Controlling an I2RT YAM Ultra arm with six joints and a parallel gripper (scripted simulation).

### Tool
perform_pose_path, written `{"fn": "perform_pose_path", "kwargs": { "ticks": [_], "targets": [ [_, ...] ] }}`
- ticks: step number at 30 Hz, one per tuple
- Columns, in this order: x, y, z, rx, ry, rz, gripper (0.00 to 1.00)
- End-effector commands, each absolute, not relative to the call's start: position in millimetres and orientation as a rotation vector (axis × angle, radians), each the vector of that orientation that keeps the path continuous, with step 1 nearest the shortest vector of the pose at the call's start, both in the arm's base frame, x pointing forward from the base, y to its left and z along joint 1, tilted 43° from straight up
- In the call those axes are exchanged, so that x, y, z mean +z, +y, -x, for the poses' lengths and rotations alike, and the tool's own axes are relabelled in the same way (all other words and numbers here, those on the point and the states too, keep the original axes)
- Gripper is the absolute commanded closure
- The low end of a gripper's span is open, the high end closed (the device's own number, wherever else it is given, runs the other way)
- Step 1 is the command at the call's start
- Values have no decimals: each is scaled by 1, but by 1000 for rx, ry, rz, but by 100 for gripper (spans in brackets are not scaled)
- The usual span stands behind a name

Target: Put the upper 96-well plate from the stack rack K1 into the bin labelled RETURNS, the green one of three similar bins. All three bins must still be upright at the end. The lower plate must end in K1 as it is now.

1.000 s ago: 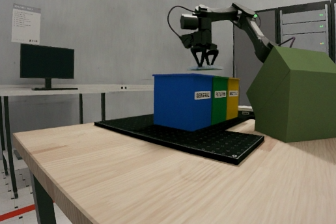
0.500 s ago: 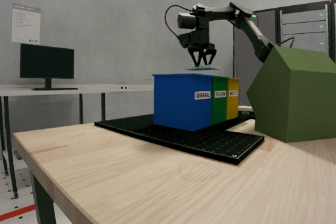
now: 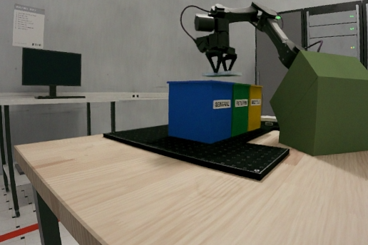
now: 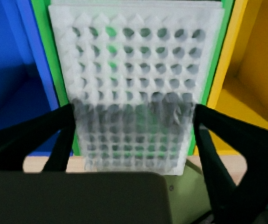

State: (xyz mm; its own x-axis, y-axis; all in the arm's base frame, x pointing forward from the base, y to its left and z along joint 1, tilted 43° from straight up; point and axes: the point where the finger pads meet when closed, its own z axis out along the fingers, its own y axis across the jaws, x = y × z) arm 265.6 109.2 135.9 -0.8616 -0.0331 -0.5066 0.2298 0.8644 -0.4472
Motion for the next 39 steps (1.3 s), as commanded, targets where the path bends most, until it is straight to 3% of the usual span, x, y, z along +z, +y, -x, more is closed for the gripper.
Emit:
{"fn": "perform_pose_path", "kwargs": {
  "ticks": [1,39],
  "targets": [
    [144,121,-268,-659,2496,-125,100],
    [140,123,-268,-668,2500,-121,100]
  ]
}}
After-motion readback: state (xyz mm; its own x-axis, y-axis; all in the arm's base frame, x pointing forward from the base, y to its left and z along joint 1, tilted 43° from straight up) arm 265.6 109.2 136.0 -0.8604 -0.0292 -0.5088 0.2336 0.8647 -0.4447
